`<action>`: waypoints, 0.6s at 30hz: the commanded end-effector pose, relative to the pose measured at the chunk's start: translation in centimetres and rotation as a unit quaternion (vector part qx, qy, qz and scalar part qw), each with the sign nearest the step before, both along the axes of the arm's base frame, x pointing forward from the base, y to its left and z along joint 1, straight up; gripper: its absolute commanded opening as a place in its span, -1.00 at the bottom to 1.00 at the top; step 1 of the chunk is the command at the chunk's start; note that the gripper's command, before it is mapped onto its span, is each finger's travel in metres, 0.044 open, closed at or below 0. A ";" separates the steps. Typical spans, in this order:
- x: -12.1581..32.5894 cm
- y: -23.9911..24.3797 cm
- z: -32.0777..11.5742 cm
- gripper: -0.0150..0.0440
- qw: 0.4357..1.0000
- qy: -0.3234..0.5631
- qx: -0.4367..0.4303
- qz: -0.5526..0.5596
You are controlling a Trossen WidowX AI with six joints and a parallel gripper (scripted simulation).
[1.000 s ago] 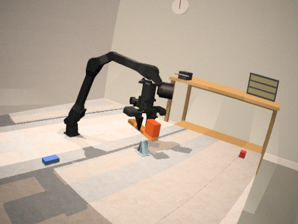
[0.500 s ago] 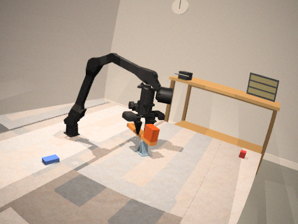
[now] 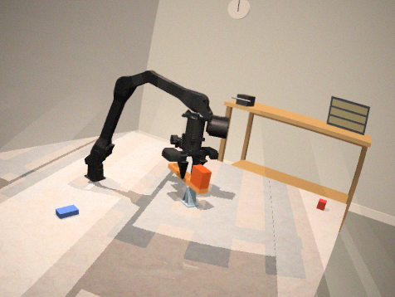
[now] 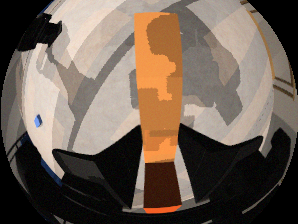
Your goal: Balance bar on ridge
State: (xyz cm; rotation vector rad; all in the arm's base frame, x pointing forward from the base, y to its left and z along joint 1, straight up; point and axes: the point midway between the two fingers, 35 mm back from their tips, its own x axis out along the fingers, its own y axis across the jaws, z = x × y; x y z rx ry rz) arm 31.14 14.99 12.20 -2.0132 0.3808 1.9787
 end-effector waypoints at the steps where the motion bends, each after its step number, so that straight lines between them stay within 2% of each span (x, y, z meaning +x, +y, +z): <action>1: 0.1 -0.1 0.0 -0.49 1.000 -0.003 -0.002 0.003; 18: 0.1 -0.1 -0.1 -0.49 1.000 -0.003 -0.002 0.003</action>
